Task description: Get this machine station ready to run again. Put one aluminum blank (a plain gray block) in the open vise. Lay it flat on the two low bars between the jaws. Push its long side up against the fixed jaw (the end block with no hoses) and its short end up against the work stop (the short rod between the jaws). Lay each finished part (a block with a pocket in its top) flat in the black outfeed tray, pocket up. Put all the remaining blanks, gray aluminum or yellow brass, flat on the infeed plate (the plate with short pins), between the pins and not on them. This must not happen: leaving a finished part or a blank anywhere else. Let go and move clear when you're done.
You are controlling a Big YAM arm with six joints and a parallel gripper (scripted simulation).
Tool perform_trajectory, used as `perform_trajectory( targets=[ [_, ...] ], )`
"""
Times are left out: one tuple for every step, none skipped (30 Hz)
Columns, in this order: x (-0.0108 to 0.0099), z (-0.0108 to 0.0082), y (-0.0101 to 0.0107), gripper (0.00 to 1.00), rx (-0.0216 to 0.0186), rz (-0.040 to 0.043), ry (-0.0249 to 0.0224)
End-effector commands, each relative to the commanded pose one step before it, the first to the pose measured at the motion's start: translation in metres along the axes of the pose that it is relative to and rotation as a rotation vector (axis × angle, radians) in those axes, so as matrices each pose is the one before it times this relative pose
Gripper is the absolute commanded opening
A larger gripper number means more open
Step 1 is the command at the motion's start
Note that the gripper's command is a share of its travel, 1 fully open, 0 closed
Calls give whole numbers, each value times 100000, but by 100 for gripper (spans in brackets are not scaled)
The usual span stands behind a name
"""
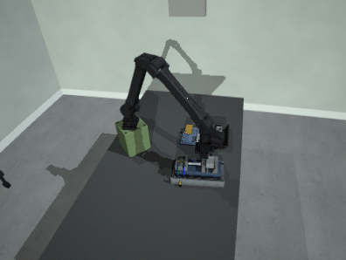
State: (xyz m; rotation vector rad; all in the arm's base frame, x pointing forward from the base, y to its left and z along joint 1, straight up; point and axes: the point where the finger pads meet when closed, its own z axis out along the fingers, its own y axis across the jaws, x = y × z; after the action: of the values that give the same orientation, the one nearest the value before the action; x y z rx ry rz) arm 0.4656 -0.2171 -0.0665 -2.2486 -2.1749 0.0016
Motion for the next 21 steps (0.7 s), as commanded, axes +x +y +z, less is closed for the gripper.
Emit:
perform_trajectory(
  targets=[
    [-80,-948,933,0,-2626,420,-1544],
    [0,0,0,0,0,0,0],
    [0,0,0,0,0,0,0],
    [-74,-117,176,0,-379,0,-157],
    [-63,-100,150,0,-322,0,-133],
    [-54,-85,128,0,-274,0,-113],
    [-46,-72,108,0,-233,0,-96],
    [-39,-61,92,0,-198,0,-82],
    [-33,-52,78,0,-168,0,-70],
    [-28,-44,67,0,-143,0,-59],
    [-24,-38,57,0,-122,0,-50],
    [-20,-32,48,0,-103,0,-43],
    [-17,-27,41,0,-88,0,-36],
    [-15,-23,35,0,-75,0,-31],
    [-13,-20,30,0,-63,0,-26],
    [-11,-17,25,0,-54,0,-22],
    [-9,-14,21,0,-46,0,-19],
    [-8,-12,18,0,-39,0,-16],
    [0,0,0,0,0,0,0],
    [0,0,0,0,0,0,0],
    [-7,-10,15,0,-33,0,-14]
  ],
)
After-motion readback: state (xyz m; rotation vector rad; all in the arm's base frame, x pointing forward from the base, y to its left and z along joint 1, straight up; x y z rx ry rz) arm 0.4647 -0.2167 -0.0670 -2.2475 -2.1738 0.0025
